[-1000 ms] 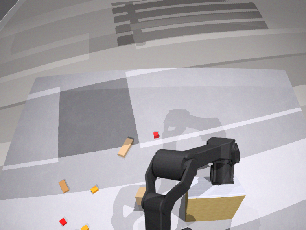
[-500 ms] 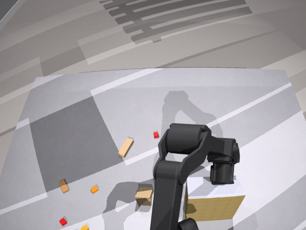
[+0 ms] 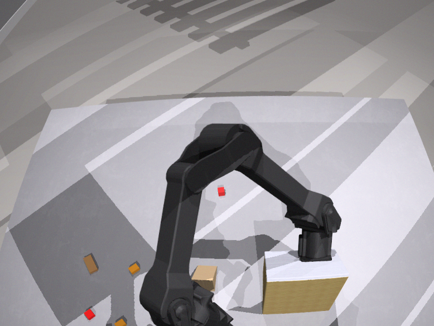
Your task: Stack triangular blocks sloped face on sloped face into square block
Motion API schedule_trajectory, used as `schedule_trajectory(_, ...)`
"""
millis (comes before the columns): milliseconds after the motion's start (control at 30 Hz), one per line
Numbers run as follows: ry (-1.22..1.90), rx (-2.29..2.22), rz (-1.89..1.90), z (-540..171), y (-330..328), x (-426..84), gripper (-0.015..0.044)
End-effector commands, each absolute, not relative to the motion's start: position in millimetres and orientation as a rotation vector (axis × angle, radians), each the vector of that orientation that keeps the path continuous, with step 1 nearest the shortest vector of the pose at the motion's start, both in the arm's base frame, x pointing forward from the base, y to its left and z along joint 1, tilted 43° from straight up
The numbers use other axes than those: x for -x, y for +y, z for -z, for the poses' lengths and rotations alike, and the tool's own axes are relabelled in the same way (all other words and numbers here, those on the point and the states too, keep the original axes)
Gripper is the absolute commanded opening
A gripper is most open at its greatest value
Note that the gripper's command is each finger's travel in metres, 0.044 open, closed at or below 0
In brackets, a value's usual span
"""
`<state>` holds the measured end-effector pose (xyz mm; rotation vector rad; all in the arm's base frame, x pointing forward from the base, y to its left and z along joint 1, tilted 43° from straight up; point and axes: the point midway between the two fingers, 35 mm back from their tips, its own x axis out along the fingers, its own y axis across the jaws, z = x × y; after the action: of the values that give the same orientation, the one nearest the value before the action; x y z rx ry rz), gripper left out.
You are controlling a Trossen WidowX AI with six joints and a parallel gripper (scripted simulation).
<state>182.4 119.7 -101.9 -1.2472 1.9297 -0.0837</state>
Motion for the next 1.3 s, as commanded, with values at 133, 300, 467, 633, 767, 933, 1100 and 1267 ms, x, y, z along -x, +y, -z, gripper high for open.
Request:
schedule_trajectory(133, 1.708, -0.518, 0.965, 102.1, 98.5, -203.4, 0.0440)
schedule_trajectory(300, 1.638, -0.731, 1.093, 99.8, 97.0, -208.3, 0.0440)
schedule_trajectory(467, 1.638, -0.731, 1.093, 99.8, 97.0, -208.3, 0.0440)
schedule_trajectory(633, 1.638, -0.731, 1.093, 99.8, 97.0, -208.3, 0.0440)
schedule_trajectory(767, 1.638, -0.731, 1.093, 99.8, 97.0, -208.3, 0.0440)
schedule_trajectory(933, 1.638, -0.731, 1.093, 101.0, 97.0, -208.1, 0.0440)
schedule_trajectory(1100, 1.638, -0.731, 1.093, 131.9, 97.4, -201.3, 0.0440)
schedule_trajectory(1267, 1.639, -0.731, 1.093, 166.2, 96.0, -189.5, 0.0440)
